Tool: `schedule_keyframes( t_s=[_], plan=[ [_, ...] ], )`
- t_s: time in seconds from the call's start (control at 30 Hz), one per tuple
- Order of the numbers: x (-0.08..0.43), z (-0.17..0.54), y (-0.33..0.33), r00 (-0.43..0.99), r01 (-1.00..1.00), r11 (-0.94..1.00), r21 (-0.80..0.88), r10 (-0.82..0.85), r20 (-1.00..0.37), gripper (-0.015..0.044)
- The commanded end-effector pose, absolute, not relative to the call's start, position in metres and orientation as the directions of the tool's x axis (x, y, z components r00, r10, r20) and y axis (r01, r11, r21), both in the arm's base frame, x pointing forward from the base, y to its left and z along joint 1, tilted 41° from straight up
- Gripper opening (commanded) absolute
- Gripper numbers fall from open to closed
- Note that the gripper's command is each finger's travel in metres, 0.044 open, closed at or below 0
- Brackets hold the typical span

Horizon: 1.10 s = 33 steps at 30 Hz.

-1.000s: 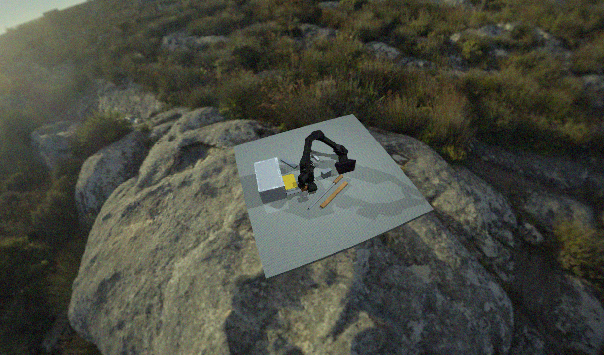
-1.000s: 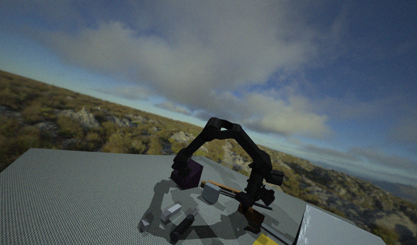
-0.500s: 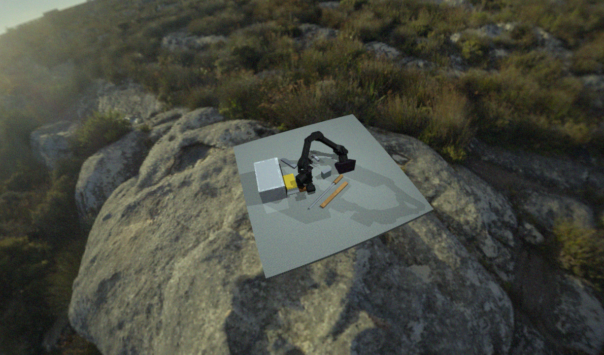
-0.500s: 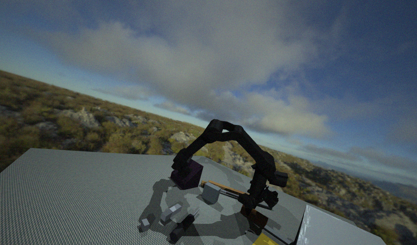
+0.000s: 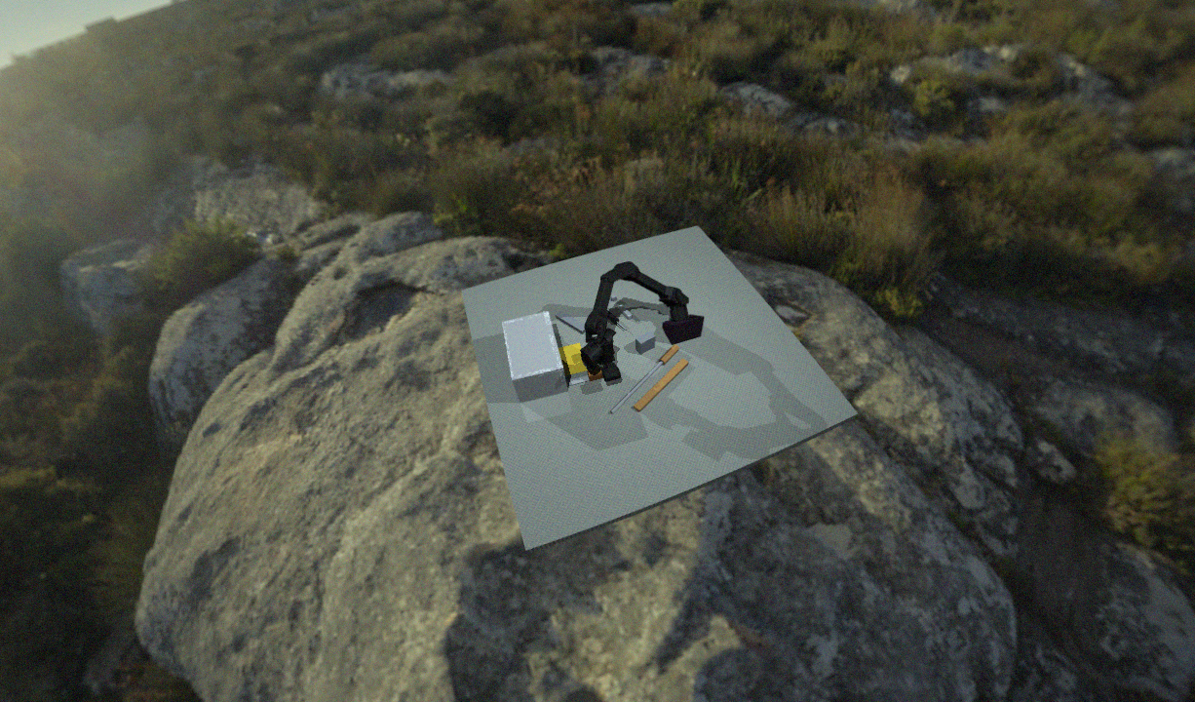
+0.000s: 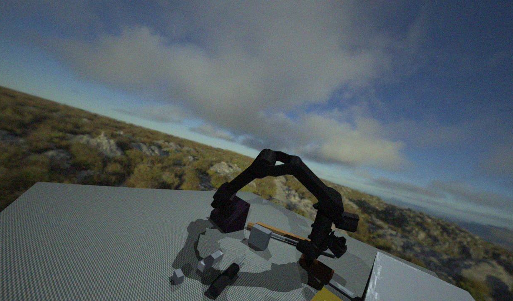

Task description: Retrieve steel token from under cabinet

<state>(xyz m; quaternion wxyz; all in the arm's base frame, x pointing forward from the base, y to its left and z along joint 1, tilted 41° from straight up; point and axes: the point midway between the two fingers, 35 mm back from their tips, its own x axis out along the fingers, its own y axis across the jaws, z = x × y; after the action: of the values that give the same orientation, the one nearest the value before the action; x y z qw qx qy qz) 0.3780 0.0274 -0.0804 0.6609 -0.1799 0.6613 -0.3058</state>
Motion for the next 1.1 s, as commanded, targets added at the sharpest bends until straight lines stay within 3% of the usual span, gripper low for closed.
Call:
schedule_keyframes(
  t_s=[0.0,1.07],
  plan=[
    [0.385,-0.080,0.026,-0.060,0.167,0.750,-0.640,-0.640,-0.766,0.0000],
    [0.411,-0.077,0.021,-0.058,0.168,0.750,-0.640,-0.641,-0.766,0.0000]
  ],
)
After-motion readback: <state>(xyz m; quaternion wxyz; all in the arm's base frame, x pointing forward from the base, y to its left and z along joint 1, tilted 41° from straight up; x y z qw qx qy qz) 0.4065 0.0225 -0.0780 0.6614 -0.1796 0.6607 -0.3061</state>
